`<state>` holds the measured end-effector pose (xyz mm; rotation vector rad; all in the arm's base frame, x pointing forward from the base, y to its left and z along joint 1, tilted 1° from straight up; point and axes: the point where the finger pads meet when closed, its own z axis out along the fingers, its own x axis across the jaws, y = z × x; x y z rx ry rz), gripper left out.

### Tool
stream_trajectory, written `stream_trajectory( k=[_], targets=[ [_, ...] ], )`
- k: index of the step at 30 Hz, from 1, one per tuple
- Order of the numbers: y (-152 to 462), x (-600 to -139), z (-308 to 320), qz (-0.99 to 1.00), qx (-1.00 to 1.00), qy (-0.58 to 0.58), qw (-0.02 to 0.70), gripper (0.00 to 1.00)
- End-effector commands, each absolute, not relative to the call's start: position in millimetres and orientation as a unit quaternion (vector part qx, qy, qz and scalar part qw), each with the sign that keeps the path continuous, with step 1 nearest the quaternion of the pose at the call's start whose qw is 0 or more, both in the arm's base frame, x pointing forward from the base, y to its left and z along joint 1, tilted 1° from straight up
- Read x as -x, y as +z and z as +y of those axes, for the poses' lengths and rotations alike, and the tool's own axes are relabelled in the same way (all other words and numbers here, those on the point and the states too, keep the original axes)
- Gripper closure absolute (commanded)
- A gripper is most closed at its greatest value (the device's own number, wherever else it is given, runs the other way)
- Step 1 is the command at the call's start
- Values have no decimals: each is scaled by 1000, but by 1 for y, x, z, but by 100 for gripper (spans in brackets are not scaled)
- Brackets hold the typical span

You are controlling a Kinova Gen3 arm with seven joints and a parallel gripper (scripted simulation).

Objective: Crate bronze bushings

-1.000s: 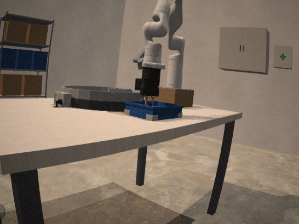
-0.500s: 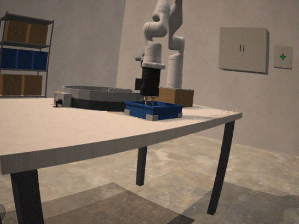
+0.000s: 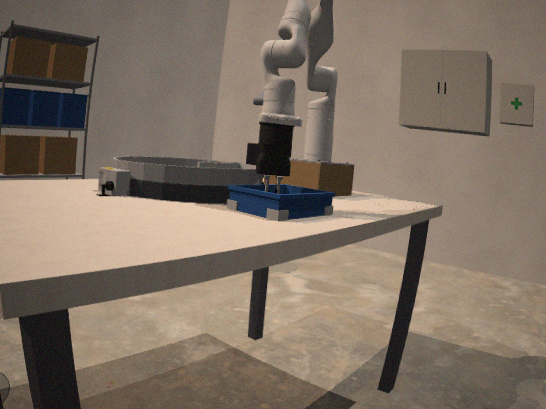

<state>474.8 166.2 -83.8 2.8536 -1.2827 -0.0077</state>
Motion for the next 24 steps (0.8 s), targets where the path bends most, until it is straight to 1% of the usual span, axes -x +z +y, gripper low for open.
stream_trajectory(
  k=[1, 24],
  targets=[
    [-83, -476, 167, -410, -912, -2, 6, 58],
    [-81, -476, 167, -410, -912, -2, 6, 58]
  ],
)
